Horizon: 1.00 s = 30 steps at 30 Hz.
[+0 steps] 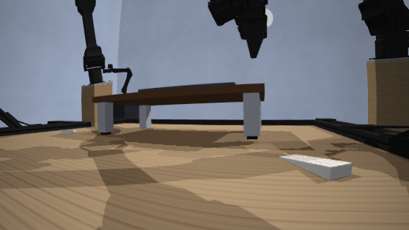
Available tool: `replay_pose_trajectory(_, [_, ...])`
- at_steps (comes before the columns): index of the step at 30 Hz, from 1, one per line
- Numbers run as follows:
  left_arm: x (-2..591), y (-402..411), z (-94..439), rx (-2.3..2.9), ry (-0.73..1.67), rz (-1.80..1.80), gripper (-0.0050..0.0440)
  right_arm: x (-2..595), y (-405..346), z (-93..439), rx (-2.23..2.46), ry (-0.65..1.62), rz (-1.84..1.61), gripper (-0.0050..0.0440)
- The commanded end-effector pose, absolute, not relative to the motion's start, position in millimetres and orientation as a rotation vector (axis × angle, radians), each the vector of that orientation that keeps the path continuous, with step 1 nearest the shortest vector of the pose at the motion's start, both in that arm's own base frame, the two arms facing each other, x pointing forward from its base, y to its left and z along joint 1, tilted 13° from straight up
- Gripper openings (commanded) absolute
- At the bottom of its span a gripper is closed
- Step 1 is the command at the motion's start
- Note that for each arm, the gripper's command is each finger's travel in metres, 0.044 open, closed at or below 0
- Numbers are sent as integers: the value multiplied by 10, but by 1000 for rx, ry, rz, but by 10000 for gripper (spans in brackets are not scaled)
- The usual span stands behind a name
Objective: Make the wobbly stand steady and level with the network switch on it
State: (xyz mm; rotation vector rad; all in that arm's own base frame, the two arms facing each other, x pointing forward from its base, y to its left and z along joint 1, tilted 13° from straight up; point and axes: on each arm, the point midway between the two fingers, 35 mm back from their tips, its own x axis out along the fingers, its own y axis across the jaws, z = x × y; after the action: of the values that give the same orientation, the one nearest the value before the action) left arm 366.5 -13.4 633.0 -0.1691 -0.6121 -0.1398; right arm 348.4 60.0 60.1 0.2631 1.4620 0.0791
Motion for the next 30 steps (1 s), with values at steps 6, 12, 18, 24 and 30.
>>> replay_pose_trajectory(6, [3168,-115,6870,-133,-805,-134,237,3484,600,601,263,1462,79,0])
replay_pose_trajectory(12, [2738,-100,7171,-109,-947,-126,237,3484,600,601,263,1462,79,0])
replay_pose_trajectory(18, [2068,-72,7569,-71,-1166,-101,237,3484,600,601,263,1462,79,0])
replay_pose_trajectory(24, [1951,-67,7625,-65,-1203,-96,237,3484,600,601,263,1462,79,0])
replay_pose_trajectory(30, [1324,-47,7835,-41,-1383,-72,237,3484,600,601,263,1462,79,0])
